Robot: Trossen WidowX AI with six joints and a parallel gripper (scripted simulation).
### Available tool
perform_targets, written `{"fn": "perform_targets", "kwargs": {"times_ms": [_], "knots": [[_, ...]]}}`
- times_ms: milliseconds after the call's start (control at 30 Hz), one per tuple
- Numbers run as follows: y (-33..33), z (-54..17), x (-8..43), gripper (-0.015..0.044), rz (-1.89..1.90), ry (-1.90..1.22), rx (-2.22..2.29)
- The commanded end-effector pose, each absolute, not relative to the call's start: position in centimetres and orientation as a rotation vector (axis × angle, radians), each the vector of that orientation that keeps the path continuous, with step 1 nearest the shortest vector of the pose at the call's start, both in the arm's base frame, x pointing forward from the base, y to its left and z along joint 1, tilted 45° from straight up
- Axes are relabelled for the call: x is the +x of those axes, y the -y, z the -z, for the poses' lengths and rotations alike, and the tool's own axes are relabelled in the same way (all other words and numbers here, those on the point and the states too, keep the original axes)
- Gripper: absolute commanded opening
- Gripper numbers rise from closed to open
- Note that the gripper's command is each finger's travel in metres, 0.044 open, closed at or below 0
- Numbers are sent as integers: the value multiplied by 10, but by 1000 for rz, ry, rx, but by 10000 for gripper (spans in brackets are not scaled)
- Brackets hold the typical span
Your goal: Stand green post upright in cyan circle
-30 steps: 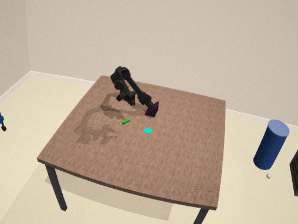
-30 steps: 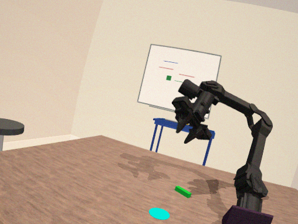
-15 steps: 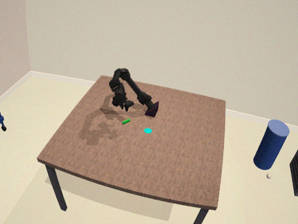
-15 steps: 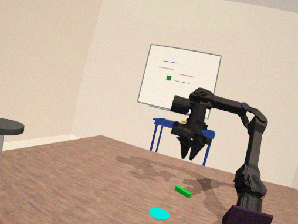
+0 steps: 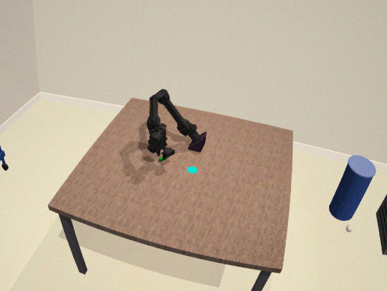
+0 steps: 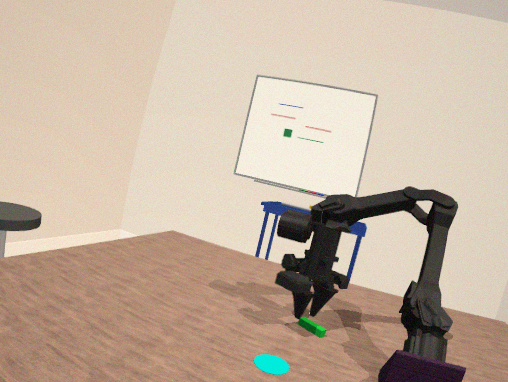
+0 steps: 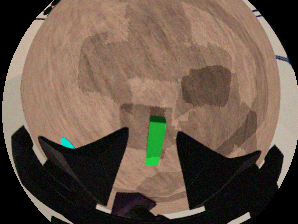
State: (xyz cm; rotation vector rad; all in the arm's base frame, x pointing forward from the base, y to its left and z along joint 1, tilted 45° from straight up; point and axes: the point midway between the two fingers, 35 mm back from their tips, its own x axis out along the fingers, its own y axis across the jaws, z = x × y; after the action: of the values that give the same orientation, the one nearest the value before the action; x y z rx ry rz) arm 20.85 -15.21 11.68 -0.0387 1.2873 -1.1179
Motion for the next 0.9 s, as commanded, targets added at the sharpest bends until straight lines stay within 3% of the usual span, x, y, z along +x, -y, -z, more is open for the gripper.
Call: {"fn": "perform_targets", "kwargs": {"times_ms": [0,33,300,867], "knots": [[162,-107,202,233,1142,-1268,-65],[162,-107,202,233,1142,-1268,-65],[162,-107,202,23,1142,-1268,-65],[140,-128,211,23,1128,-1281,-62]]}}
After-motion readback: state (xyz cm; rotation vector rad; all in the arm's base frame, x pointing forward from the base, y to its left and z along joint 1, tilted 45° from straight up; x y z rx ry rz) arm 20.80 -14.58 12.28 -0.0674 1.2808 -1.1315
